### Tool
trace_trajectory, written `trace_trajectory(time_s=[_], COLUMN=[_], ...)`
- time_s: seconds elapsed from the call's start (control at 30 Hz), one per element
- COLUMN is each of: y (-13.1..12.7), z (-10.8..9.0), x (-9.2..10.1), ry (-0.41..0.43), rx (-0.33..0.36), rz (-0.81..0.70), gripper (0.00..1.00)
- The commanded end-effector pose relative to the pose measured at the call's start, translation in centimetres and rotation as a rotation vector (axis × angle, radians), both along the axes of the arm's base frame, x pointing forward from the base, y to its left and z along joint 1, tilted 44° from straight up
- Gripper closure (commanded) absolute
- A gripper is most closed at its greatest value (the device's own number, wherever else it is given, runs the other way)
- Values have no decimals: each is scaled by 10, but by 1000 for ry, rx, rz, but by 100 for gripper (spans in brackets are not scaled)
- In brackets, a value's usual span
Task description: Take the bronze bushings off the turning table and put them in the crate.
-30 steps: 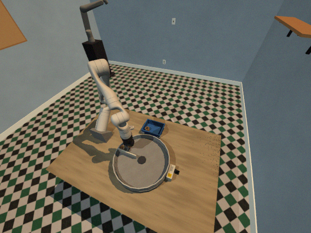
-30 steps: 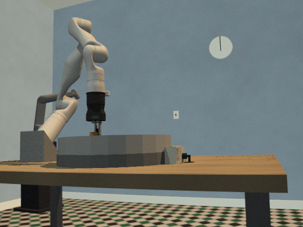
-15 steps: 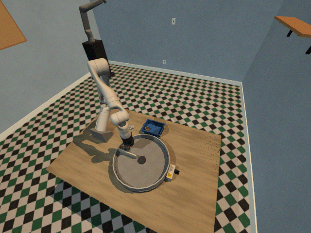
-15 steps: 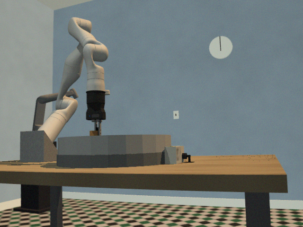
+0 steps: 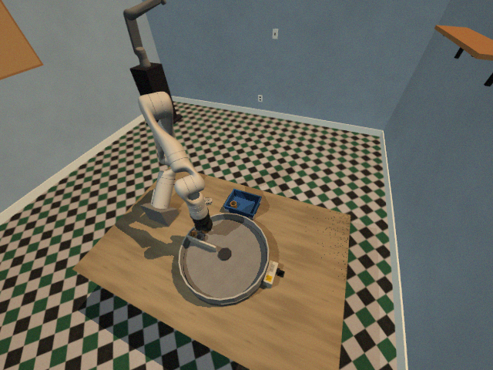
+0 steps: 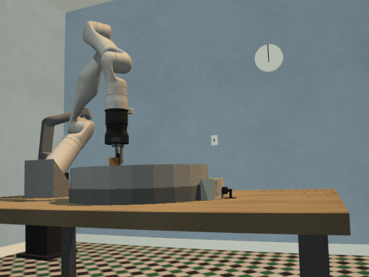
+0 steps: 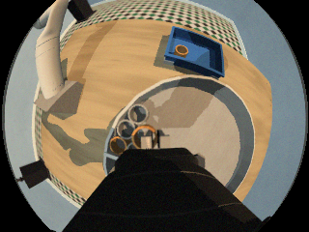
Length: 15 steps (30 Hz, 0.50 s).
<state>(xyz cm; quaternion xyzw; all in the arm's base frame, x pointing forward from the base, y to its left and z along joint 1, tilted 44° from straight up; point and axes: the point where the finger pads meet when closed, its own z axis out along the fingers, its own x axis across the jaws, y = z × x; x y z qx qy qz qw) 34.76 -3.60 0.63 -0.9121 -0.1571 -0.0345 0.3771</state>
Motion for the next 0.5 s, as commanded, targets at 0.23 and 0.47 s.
trace_trajectory(time_s=[0.23, 0.47], y=[-20, -20], z=[19, 19], x=[2, 2], ry=[-3, -3], rx=[-3, -3], rz=[-3, -3], gripper=[100, 100])
